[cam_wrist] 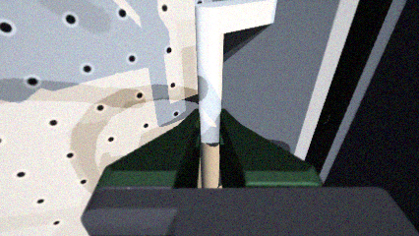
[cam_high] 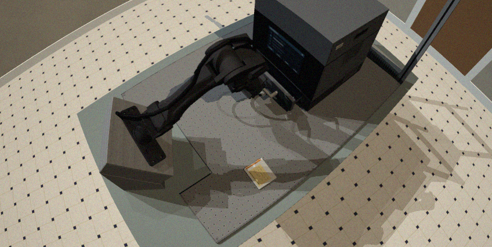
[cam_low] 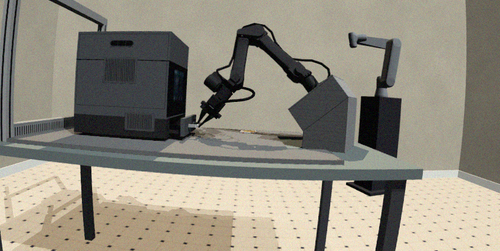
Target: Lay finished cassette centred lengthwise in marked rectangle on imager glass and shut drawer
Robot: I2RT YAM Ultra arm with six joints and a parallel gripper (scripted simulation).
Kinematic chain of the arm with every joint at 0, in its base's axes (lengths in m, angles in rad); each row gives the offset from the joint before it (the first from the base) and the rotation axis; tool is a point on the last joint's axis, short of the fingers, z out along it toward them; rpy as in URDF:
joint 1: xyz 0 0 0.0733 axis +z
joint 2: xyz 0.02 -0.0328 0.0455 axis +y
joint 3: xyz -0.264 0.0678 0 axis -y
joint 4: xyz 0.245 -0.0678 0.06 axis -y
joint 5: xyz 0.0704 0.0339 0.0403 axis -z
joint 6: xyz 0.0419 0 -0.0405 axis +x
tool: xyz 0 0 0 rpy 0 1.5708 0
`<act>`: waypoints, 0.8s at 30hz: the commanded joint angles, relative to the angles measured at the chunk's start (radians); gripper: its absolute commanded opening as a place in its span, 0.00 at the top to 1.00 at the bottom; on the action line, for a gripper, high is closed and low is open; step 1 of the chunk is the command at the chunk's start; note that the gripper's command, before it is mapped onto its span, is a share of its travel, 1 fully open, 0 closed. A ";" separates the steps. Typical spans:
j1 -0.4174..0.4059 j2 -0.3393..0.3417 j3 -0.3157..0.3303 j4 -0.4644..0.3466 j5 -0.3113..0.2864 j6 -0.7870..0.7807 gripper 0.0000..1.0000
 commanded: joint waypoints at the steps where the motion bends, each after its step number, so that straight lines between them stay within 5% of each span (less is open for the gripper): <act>1: 0.019 -0.038 -0.041 -0.017 0.025 0.015 1.00; 24: 0.019 -0.047 -0.067 0.000 0.025 0.015 1.00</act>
